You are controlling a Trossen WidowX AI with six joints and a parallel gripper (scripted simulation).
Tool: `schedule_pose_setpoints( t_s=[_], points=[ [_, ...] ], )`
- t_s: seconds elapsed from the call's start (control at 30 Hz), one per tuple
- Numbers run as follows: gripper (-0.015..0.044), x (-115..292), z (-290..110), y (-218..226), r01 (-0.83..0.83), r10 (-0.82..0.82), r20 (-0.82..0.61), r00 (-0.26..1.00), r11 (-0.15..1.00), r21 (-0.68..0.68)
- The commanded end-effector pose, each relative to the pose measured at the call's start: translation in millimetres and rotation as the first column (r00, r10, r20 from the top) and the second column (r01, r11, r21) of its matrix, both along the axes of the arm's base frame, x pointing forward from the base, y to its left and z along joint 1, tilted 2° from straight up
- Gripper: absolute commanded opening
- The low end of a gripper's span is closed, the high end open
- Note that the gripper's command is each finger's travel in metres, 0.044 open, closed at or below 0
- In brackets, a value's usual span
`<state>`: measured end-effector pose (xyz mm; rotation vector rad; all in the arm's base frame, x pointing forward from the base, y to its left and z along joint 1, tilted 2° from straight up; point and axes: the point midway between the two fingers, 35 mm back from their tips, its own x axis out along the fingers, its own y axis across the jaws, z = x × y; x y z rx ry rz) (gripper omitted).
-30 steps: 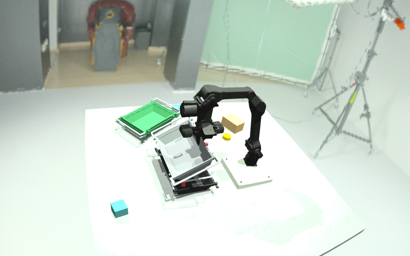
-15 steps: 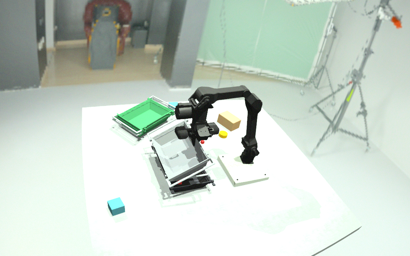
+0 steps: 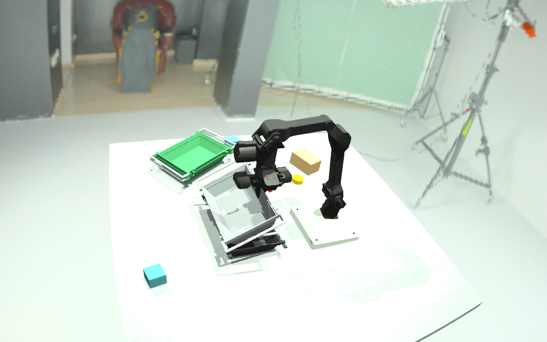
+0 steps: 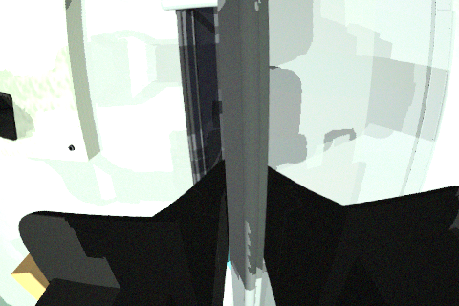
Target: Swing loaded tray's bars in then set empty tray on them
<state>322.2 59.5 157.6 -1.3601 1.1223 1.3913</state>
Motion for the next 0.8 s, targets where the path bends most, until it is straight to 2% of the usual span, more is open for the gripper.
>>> schedule_pose_setpoints(
  t_s=[0.0,0.77],
  points=[
    [0.0,-2.1,1.1,-0.5,-0.004,0.004,0.021,1.0,1.0,0.005],
    [0.0,-14.3,-16.5,-3.2,-0.004,0.004,0.02,1.0,1.0,0.005]
  ],
)
